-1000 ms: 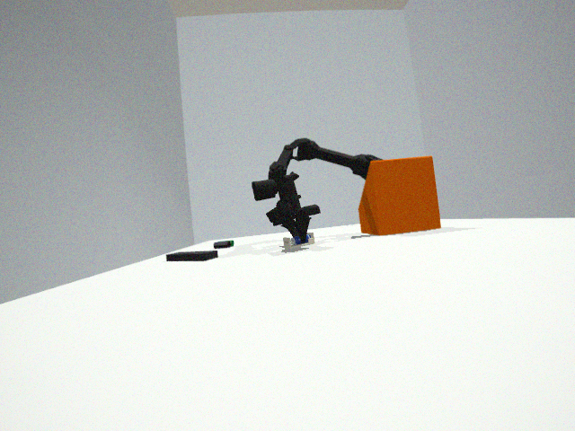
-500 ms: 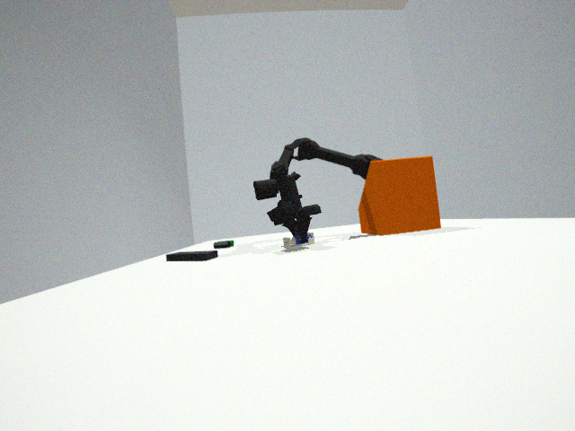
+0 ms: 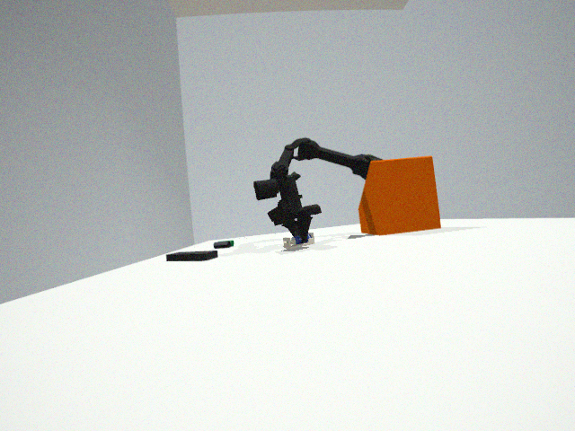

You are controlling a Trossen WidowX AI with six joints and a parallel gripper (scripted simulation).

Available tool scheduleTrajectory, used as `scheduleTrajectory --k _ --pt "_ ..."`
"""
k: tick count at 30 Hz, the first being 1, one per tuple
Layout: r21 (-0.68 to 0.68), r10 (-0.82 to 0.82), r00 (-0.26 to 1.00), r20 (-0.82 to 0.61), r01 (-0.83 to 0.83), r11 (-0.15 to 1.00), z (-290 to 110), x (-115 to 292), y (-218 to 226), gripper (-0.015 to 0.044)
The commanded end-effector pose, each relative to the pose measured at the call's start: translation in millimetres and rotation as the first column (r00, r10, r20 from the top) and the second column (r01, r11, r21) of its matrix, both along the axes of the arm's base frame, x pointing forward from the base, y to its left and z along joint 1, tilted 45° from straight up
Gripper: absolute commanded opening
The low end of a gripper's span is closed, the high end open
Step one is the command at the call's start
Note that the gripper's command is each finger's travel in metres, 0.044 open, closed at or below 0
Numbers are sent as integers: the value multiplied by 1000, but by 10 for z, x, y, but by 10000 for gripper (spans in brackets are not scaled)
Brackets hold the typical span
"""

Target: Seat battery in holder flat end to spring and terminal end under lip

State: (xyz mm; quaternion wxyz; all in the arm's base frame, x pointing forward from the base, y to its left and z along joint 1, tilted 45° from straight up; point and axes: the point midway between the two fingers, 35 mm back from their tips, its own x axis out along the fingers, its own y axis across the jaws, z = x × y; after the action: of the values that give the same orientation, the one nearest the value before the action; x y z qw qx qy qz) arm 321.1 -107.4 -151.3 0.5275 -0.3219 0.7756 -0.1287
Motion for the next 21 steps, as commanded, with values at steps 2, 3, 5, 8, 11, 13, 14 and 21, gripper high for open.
scheduleTrajectory --k 2,3,5,8,11,13,14,21 --pt "-1 4 1000 -3 -4 1000 5 2 3 187" --pt "0 4 1000 -3 -4 1000 13 3 10 187" --pt "0 3 1000 -2 -3 1000 36 8 35 187" --pt "1 1 1000 0 -1 1000 88 16 89 187" --pt "1 0 1000 0 0 1000 104 18 106 187" --pt "-2 4 1000 -4 -4 1000 102 15 98 213" --pt "-1 4 1000 -3 -4 1000 144 28 143 239" --pt "4 0 1000 1 0 1000 632 100 631 423"
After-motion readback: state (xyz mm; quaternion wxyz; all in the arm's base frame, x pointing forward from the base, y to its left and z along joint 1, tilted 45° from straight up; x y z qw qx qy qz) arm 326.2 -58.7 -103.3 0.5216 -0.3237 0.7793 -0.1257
